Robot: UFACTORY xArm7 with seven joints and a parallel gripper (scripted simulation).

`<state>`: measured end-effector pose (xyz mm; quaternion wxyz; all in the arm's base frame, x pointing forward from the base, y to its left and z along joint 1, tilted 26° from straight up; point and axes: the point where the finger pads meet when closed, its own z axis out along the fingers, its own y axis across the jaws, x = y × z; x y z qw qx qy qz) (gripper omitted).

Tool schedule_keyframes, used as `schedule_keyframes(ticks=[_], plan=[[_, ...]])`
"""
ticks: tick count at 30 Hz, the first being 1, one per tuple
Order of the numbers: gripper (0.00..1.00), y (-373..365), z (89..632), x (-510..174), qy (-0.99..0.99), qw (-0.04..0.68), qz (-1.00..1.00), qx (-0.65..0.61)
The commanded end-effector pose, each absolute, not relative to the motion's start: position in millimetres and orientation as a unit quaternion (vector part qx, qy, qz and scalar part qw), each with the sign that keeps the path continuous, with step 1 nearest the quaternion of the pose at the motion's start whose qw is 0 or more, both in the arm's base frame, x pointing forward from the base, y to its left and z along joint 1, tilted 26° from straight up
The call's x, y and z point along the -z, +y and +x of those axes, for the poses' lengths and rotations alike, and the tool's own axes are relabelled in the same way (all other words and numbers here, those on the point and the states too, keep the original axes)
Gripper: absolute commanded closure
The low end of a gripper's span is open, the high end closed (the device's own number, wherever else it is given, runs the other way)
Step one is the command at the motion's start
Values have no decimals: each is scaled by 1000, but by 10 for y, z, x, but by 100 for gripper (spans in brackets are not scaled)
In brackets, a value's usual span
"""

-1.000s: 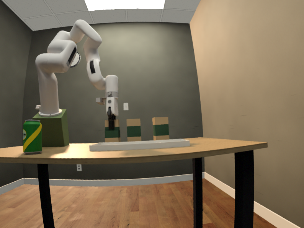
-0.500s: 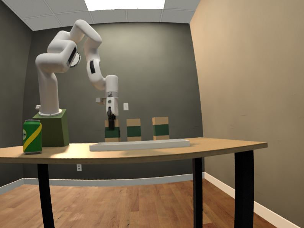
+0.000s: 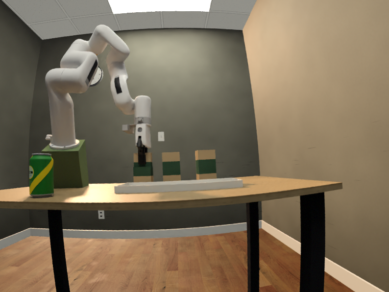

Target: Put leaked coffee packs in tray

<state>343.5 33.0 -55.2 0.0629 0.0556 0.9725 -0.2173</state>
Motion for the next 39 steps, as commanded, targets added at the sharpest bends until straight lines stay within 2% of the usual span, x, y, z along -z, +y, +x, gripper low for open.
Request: schedule_keyframes(ticks=[1, 13, 39], plan=[[75, 389, 3456, 478, 973, 66, 55, 214], [75, 553, 3416, 130, 973, 66, 55, 214], [75, 541, 3408, 60, 973, 66, 55, 214]])
